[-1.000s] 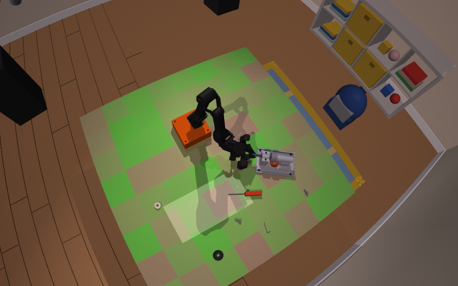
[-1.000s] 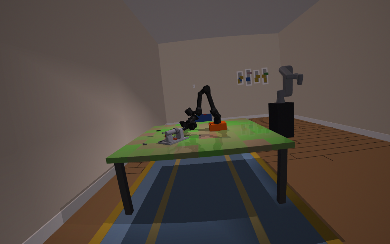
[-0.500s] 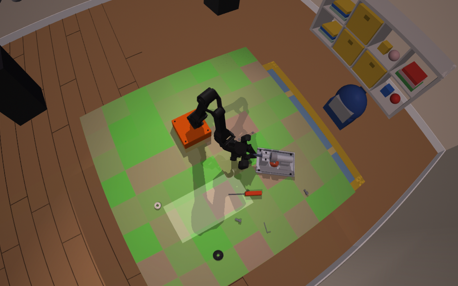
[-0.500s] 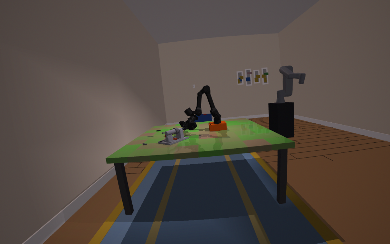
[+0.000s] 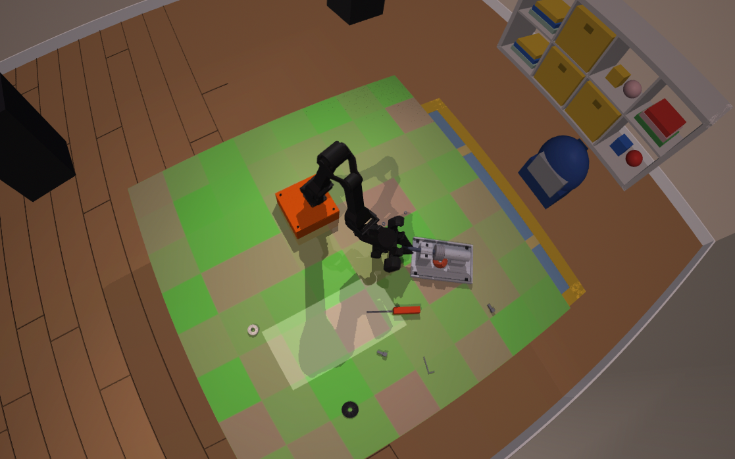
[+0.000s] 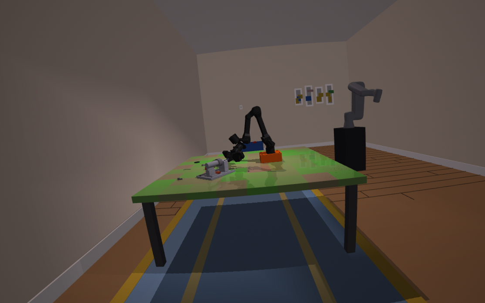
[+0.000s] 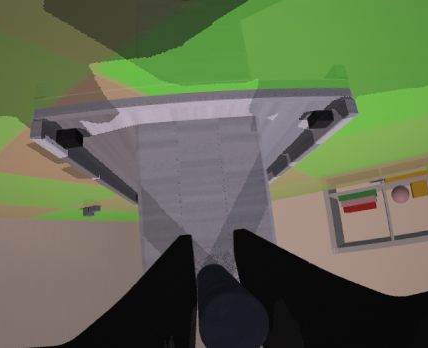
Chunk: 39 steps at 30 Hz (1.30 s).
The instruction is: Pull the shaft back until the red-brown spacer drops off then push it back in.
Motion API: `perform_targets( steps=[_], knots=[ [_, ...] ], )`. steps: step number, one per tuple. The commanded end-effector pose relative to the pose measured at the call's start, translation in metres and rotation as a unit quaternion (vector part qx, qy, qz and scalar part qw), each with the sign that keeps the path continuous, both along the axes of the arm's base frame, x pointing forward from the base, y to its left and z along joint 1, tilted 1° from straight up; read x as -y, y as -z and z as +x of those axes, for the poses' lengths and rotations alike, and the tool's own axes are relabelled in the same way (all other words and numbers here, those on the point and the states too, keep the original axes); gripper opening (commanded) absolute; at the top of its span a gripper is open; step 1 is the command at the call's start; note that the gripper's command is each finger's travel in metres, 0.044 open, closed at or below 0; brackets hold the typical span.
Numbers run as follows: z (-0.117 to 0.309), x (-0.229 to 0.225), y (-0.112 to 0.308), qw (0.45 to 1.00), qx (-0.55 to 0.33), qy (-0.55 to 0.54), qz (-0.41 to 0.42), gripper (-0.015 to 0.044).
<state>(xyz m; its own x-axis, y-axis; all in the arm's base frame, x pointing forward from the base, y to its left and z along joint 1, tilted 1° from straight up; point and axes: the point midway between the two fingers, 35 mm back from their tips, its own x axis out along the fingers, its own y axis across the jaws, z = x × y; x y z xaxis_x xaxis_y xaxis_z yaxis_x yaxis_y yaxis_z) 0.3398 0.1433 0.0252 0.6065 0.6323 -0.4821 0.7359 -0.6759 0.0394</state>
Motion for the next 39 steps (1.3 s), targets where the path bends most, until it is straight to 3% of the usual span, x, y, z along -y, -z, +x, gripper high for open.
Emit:
perform_targets(
  steps=[1,39],
  knots=[
    [0.001,-0.0014,-0.0001,1.0,-0.001,0.0,0.001,0.0],
    [0.0096,-0.0107,-0.0006,1.0,0.0,0.0,0.001,0.0]
  ],
)
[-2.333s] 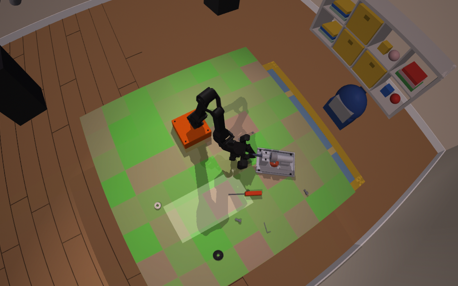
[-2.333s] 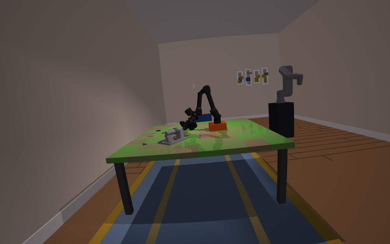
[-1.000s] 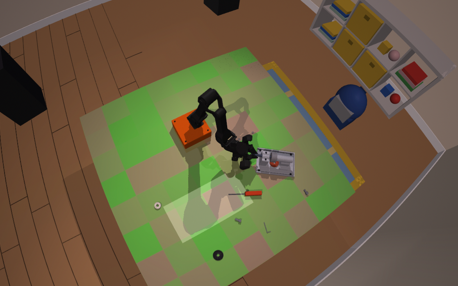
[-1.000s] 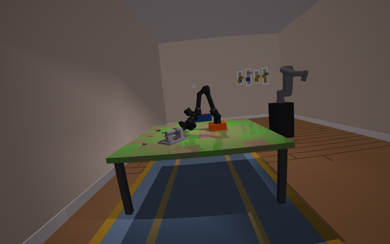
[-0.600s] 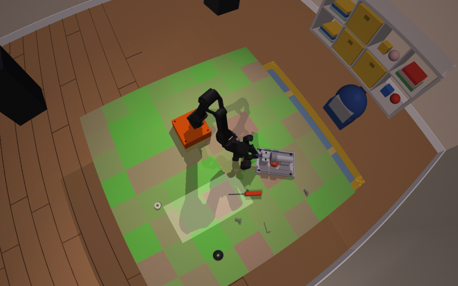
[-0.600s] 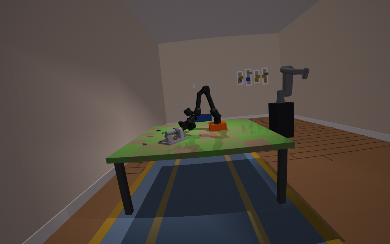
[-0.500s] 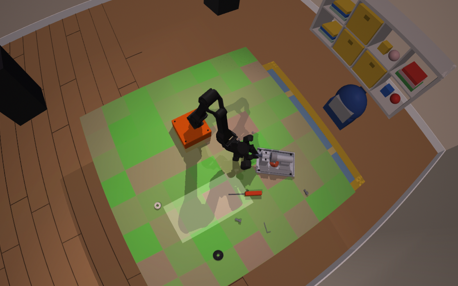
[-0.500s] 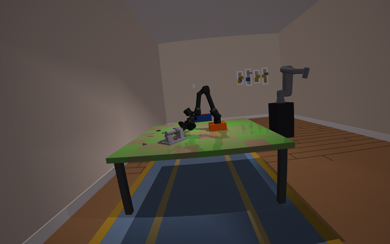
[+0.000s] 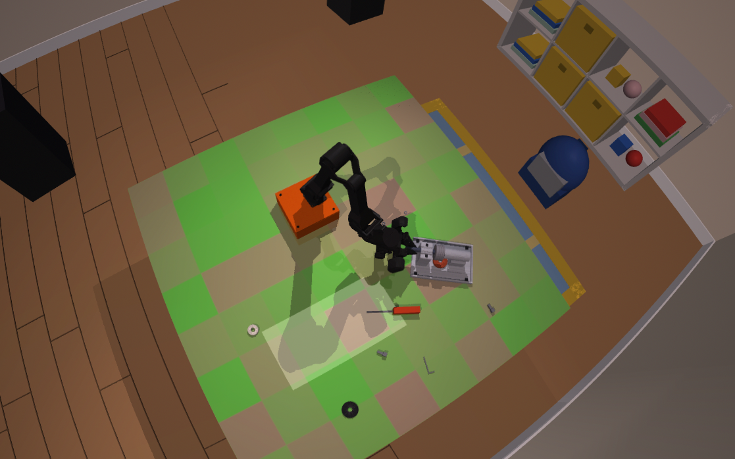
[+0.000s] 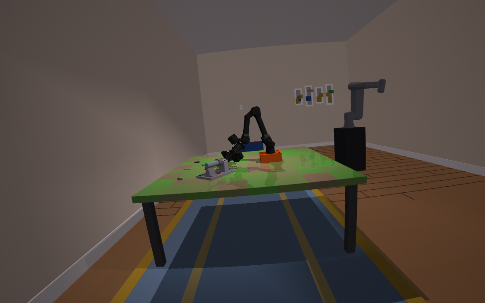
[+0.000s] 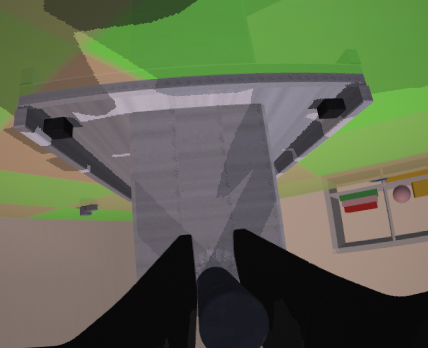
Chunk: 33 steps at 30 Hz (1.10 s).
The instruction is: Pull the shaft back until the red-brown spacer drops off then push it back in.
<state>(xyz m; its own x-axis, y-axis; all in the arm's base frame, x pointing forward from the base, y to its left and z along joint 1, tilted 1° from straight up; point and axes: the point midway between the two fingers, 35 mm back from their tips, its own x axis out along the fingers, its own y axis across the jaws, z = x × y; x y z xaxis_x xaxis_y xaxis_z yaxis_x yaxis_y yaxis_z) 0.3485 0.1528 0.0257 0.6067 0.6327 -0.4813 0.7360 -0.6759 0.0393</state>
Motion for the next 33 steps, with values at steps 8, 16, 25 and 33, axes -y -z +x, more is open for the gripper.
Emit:
perform_targets(
  steps=[8,16,25,33],
  knots=[
    [0.0027,-0.0032,-0.0002,1.0,-0.001,0.0,0.001,0.0],
    [0.0044,-0.0052,-0.0005,1.0,0.0,0.0,0.001,0.0],
    [0.003,-0.0029,0.0001,1.0,-0.001,0.0,0.0,0.0053],
    [0.003,-0.0029,0.0001,1.0,-0.001,0.0,0.0,0.0263]
  ],
)
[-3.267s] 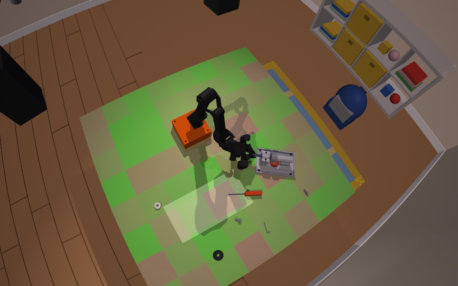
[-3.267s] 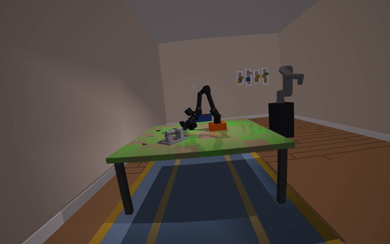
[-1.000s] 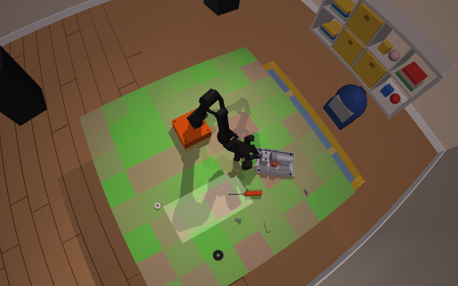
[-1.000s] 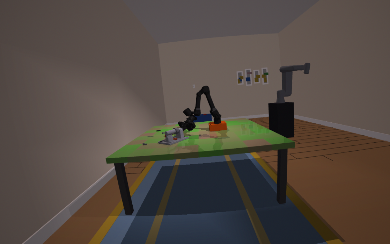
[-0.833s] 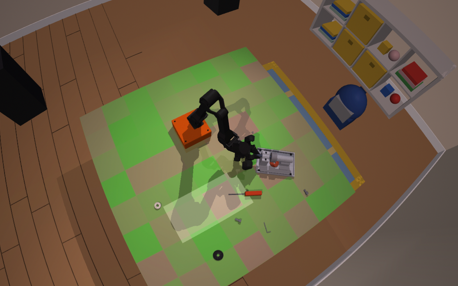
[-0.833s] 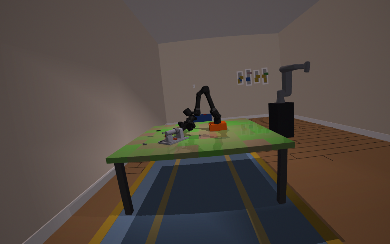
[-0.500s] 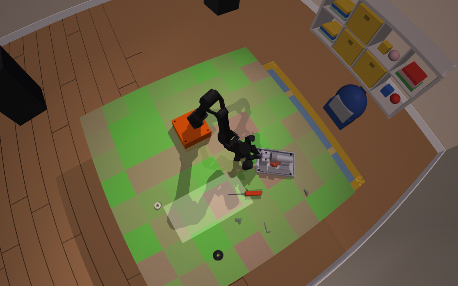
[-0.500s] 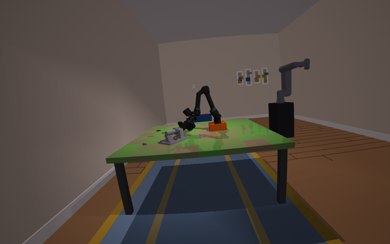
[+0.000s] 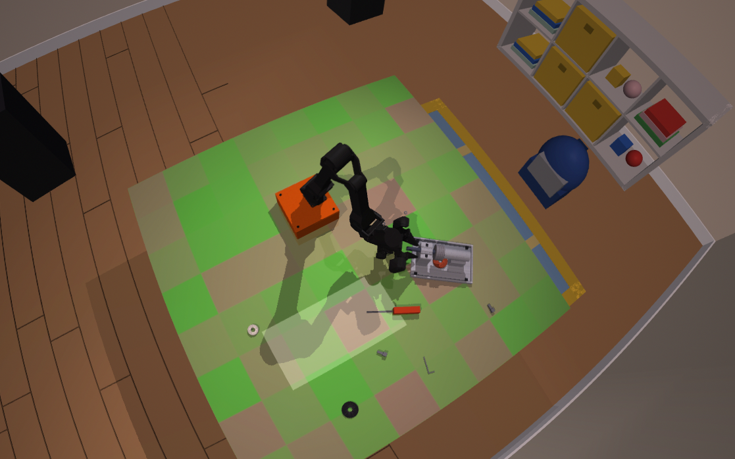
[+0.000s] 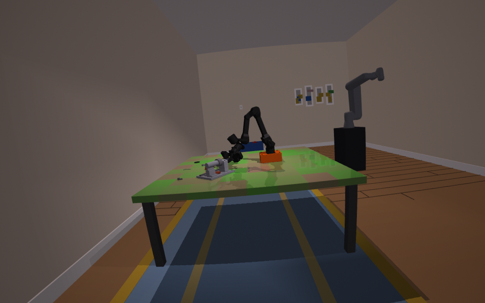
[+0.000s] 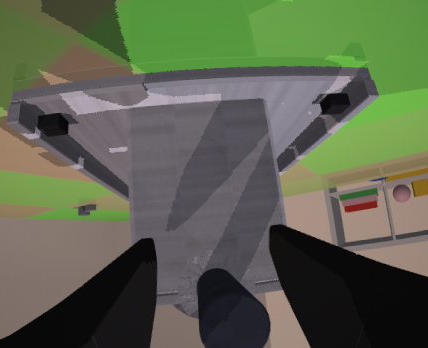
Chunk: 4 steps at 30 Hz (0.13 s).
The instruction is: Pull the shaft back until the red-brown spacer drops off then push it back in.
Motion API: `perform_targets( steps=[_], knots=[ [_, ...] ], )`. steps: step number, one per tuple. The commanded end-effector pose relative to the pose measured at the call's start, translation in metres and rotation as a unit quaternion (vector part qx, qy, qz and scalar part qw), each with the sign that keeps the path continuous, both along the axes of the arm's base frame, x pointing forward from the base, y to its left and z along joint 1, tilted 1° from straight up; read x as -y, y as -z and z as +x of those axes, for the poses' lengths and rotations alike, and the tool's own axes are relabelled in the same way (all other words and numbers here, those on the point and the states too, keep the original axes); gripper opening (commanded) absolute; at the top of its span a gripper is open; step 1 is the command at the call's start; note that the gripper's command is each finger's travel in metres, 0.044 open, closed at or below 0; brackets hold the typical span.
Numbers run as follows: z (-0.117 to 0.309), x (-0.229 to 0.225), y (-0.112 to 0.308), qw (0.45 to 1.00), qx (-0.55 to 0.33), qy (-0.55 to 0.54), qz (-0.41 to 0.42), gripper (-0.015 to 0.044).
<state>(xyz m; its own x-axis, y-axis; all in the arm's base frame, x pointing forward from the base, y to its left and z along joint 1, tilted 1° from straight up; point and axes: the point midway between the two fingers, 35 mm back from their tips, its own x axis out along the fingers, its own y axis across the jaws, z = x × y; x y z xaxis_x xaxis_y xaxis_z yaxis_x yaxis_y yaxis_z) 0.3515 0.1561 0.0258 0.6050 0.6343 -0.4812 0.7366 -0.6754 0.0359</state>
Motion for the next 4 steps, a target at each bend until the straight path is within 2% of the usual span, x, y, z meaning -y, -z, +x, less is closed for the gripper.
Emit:
perform_targets(
  steps=[1,4],
  knots=[
    [0.0,0.0004,0.0002,1.0,0.0,0.001,-0.001,0.0289],
    [-0.0023,0.0036,-0.0024,1.0,0.0,0.001,-0.001,0.0368]
  ],
)
